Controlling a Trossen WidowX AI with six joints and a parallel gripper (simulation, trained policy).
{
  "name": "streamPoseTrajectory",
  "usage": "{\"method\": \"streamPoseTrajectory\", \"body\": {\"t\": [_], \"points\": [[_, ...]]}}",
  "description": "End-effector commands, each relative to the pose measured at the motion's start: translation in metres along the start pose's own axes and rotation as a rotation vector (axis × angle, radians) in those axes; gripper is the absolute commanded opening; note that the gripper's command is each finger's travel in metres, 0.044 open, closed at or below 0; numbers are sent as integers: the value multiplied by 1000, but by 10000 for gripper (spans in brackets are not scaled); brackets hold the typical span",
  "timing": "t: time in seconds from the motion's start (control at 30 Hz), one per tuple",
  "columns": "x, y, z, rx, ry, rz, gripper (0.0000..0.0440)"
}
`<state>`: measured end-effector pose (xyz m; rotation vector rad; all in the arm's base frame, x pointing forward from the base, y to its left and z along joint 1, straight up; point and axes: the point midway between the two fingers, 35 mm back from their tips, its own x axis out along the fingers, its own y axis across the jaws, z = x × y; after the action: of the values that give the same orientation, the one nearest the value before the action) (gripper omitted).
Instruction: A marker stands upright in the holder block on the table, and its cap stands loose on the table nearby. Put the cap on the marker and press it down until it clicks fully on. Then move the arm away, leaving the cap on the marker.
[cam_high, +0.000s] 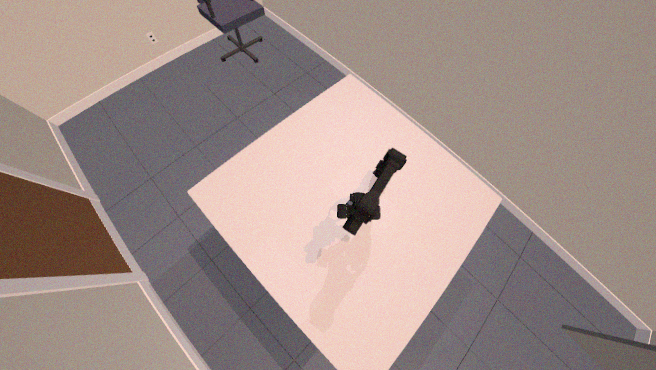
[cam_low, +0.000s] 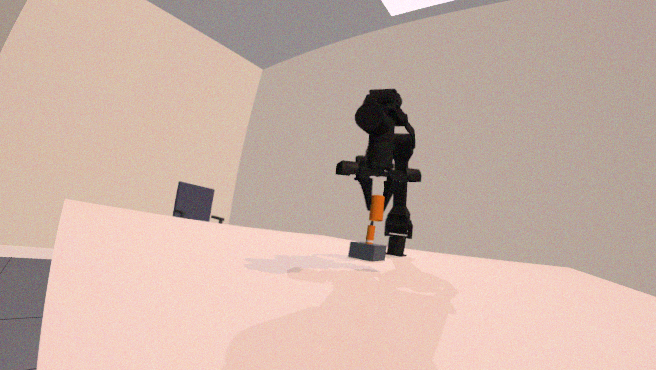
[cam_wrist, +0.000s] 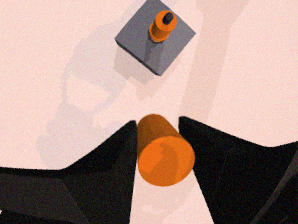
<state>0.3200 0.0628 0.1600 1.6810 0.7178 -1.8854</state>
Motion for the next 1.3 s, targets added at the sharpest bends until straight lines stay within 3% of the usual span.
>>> {"method": "streamPoseTrajectory", "body": {"t": [0.0, 0.47, 1.27], "points": [[-8, 4, 18, 19, 3, -12, 39], [-18, 15, 64, 103, 22, -22, 10], [-6, -15, 86, 106, 11, -46, 0]]}}
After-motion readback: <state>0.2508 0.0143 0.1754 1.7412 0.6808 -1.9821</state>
